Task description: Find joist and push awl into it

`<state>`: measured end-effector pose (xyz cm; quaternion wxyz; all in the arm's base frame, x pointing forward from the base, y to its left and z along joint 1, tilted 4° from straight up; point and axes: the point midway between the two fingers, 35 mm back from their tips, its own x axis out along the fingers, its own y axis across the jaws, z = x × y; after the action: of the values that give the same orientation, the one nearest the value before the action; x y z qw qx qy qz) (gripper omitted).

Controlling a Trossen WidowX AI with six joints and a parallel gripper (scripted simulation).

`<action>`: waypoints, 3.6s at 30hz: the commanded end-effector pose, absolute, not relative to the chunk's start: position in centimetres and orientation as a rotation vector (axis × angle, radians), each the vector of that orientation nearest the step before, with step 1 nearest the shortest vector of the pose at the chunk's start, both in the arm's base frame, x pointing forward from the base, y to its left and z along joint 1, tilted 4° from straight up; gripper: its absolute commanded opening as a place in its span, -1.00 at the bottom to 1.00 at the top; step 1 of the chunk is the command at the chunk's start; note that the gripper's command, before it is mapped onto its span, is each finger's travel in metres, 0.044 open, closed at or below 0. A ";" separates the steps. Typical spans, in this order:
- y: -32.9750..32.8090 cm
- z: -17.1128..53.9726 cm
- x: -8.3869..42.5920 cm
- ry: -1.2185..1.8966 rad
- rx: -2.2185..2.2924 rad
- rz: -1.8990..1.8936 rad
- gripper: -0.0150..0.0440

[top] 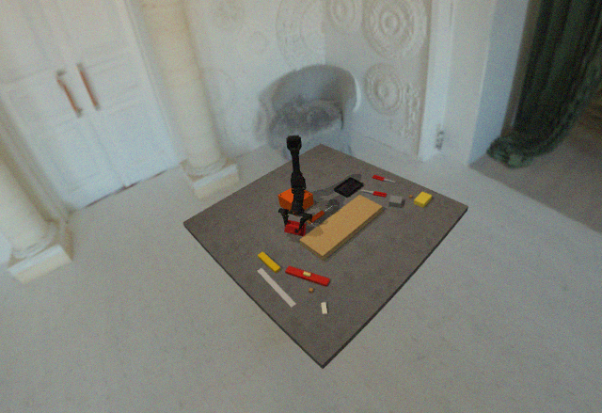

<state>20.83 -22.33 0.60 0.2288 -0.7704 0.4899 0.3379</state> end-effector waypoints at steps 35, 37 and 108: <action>-22.1 0.2 20.7 1.433 -2.235 0.768 -0.49; -22.1 0.2 20.7 1.436 -2.240 0.762 -0.49; -20.7 1.6 19.7 1.512 -2.369 0.553 -0.49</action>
<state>19.77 -20.65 1.55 0.1405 -0.8195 0.5202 0.1949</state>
